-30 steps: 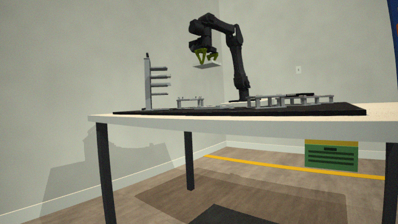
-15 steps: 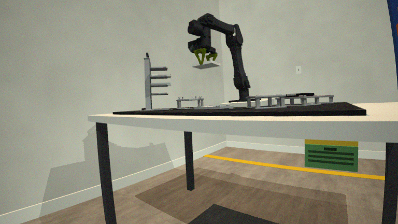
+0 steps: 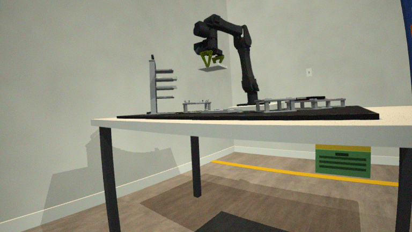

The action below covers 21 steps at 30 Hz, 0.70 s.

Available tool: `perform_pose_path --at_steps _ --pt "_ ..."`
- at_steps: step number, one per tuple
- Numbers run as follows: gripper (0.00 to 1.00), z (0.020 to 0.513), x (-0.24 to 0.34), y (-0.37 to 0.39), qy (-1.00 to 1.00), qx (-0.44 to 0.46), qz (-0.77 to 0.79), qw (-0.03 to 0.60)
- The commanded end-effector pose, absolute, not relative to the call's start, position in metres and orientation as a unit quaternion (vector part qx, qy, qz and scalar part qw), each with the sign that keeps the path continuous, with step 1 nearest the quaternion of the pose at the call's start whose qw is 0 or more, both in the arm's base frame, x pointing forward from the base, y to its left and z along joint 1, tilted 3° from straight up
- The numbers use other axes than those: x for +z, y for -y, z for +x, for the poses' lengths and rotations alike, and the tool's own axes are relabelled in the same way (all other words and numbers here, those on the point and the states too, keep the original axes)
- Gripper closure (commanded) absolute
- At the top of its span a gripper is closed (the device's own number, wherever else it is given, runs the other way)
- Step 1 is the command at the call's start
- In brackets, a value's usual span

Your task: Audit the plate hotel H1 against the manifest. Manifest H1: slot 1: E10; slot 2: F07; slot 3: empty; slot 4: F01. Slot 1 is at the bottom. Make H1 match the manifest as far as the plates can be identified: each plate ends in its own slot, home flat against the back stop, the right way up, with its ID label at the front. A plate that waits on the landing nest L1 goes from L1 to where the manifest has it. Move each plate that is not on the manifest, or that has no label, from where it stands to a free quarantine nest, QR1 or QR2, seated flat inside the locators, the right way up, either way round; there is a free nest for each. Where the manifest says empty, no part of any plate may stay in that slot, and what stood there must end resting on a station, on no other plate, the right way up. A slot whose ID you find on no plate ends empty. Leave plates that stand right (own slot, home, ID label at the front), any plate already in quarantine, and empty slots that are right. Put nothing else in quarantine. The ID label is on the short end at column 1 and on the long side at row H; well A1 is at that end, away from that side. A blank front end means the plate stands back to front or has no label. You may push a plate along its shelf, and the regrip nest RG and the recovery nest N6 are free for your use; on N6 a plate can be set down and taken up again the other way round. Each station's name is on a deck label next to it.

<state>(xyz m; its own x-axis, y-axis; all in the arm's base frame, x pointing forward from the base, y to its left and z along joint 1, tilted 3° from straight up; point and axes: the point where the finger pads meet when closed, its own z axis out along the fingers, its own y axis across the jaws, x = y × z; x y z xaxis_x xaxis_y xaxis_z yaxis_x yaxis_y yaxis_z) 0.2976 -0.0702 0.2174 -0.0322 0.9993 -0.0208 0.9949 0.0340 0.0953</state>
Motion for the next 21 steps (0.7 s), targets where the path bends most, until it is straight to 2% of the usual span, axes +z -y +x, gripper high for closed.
perform_pose_path --at_steps 1,21 --pt "0.14 0.2752 0.2290 0.1368 -0.807 0.012 0.590 0.031" --pt "0.14 0.2729 0.2298 0.1448 -0.812 0.011 0.582 0.030"
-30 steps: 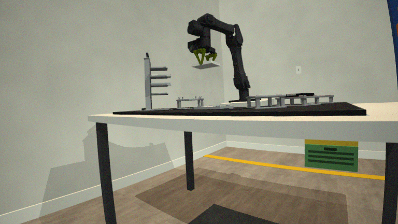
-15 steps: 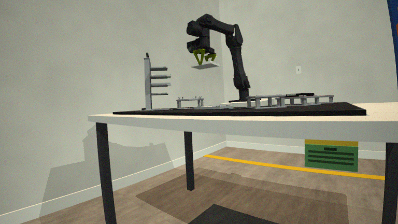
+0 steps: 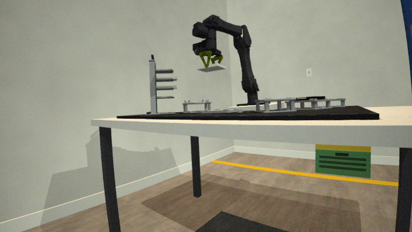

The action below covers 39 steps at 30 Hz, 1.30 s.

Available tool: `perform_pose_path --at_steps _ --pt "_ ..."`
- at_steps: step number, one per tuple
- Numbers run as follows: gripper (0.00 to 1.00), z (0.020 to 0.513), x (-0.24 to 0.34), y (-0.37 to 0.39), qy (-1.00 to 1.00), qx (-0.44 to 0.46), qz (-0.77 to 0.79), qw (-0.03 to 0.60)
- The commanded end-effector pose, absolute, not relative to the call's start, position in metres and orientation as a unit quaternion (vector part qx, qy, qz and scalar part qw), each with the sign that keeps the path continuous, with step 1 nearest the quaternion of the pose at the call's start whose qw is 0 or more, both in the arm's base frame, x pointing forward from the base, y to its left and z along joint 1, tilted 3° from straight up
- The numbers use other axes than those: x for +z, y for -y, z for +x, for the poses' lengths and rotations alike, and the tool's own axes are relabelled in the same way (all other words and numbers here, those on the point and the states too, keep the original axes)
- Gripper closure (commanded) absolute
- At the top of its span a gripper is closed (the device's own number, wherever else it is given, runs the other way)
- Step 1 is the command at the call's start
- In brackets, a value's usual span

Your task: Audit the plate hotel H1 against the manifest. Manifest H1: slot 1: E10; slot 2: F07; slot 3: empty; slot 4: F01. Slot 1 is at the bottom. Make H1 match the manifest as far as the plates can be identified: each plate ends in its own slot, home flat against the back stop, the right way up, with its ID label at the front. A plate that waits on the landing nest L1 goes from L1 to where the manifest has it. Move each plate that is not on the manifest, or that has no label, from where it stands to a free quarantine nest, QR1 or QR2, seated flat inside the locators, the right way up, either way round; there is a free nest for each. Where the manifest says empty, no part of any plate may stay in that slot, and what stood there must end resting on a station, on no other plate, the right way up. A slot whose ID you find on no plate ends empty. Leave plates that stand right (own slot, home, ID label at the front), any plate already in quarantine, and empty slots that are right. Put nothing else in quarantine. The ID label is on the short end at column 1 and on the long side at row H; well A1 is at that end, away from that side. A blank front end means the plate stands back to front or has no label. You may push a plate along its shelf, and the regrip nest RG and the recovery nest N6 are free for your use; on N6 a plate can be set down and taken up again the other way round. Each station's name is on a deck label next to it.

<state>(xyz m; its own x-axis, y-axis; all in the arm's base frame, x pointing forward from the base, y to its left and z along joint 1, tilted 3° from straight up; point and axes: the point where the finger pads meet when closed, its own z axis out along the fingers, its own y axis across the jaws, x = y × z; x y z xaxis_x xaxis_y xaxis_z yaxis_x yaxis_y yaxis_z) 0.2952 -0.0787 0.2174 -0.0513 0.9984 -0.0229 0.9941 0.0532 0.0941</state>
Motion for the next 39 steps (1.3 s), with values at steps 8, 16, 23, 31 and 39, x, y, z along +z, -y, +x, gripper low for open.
perform_pose_path --at_steps 8,16,23,31,39 --pt "0.14 0.2727 0.2299 0.1455 -0.814 0.010 0.580 0.030" --pt "0.14 0.2727 0.2299 0.1455 -0.814 0.010 0.580 0.030" --pt "0.14 0.2727 0.2299 0.1455 -0.814 0.010 0.580 0.030" --pt "0.14 0.2692 0.2277 0.1462 -0.816 0.014 0.577 0.035" --pt "0.14 0.2667 0.2267 0.1486 -0.818 0.016 0.574 0.037"
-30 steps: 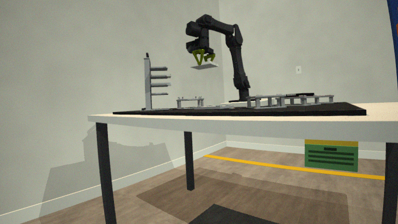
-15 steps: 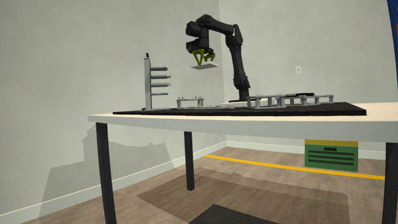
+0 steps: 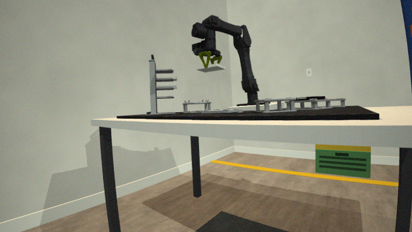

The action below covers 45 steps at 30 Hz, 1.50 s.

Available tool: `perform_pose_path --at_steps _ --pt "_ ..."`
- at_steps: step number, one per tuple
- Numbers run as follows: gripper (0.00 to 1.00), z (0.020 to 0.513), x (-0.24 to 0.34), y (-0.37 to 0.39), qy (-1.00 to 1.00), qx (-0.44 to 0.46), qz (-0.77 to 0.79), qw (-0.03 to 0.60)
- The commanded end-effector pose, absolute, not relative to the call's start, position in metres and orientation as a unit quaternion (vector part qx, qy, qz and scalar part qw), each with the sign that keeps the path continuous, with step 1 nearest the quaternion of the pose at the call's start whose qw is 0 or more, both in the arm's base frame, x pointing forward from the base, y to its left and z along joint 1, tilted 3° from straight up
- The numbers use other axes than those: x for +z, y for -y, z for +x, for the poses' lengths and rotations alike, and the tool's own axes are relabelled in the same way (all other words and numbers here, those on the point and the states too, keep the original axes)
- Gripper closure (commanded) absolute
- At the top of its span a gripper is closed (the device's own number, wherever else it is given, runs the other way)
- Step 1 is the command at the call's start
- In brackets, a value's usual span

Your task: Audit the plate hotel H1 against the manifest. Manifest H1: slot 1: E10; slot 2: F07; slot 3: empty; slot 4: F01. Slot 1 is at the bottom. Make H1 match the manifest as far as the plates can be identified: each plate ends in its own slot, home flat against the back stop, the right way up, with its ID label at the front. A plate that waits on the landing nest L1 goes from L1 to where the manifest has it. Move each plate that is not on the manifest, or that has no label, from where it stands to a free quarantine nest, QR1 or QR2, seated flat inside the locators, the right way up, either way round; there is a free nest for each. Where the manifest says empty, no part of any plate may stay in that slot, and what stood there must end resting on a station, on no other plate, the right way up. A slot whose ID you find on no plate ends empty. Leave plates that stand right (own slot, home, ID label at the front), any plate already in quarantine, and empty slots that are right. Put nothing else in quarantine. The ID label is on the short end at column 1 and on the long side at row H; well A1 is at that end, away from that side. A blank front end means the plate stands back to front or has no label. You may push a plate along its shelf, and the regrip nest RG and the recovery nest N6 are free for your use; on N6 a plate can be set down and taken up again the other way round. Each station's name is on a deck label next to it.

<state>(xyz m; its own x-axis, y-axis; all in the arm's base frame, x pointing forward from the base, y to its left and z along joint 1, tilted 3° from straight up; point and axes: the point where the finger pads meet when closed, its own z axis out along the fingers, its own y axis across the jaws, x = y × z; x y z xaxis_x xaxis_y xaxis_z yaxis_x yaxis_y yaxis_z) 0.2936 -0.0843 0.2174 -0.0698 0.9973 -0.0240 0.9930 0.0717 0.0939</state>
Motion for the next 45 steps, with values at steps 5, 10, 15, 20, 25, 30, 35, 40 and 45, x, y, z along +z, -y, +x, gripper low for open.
perform_pose_path --at_steps 5,10,15,20,25,30,35,40,45 --pt "0.14 0.265 0.226 0.150 -0.820 0.016 0.572 0.036" --pt "0.14 0.264 0.226 0.152 -0.821 0.015 0.570 0.036" --pt "0.14 0.263 0.226 0.153 -0.822 0.015 0.568 0.036" --pt "0.14 0.262 0.226 0.156 -0.824 0.015 0.566 0.036" --pt "0.14 0.262 0.226 0.158 -0.825 0.015 0.564 0.036" --pt "0.14 0.261 0.226 0.160 -0.826 0.015 0.562 0.036" --pt "0.14 0.260 0.226 0.162 -0.828 0.014 0.560 0.036" --pt "0.14 0.259 0.226 0.164 -0.829 0.014 0.558 0.036" --pt "0.14 0.259 0.226 0.166 -0.830 0.014 0.556 0.036"
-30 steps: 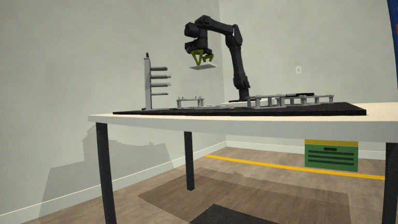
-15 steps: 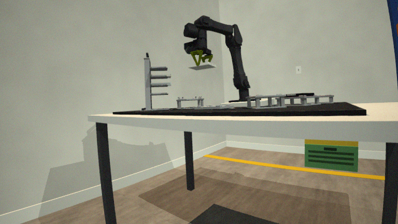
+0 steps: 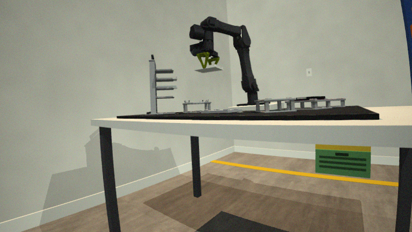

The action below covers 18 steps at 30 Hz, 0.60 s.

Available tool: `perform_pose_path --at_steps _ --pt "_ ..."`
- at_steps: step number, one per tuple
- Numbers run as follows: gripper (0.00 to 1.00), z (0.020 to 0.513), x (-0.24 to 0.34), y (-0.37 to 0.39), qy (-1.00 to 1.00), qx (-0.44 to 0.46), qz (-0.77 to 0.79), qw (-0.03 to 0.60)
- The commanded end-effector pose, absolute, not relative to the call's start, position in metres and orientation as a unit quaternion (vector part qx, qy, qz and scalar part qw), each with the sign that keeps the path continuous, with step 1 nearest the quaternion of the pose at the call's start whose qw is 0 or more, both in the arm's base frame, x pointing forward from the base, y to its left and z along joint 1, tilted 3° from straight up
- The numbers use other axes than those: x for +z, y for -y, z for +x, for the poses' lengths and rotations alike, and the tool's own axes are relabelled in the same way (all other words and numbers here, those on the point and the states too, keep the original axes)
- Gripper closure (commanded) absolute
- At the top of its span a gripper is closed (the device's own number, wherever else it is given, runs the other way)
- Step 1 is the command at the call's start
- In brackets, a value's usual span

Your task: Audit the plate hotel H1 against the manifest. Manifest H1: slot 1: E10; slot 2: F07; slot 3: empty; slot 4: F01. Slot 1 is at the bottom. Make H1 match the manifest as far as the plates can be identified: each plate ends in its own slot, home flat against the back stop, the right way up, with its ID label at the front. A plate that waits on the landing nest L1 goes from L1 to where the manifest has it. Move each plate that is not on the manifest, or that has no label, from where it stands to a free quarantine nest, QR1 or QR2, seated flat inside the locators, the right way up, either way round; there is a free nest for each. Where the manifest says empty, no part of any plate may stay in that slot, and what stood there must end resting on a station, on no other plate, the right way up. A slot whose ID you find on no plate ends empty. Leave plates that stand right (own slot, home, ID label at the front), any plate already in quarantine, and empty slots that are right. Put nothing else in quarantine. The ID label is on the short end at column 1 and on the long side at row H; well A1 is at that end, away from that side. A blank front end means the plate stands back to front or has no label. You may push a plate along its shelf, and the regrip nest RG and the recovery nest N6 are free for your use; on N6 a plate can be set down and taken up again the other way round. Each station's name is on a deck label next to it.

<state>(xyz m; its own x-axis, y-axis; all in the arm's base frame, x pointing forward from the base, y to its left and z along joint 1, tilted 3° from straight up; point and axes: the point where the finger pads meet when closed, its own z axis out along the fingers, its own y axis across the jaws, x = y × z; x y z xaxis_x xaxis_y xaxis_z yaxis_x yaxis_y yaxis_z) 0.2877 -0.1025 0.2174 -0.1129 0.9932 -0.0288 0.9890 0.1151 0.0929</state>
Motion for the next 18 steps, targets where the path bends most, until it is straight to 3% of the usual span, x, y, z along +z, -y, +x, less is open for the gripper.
perform_pose_path --at_steps 1,18 --pt "0.14 0.2584 0.2263 0.1664 -0.831 0.014 0.555 0.036" --pt "0.14 0.2560 0.2266 0.1726 -0.835 0.013 0.549 0.036"
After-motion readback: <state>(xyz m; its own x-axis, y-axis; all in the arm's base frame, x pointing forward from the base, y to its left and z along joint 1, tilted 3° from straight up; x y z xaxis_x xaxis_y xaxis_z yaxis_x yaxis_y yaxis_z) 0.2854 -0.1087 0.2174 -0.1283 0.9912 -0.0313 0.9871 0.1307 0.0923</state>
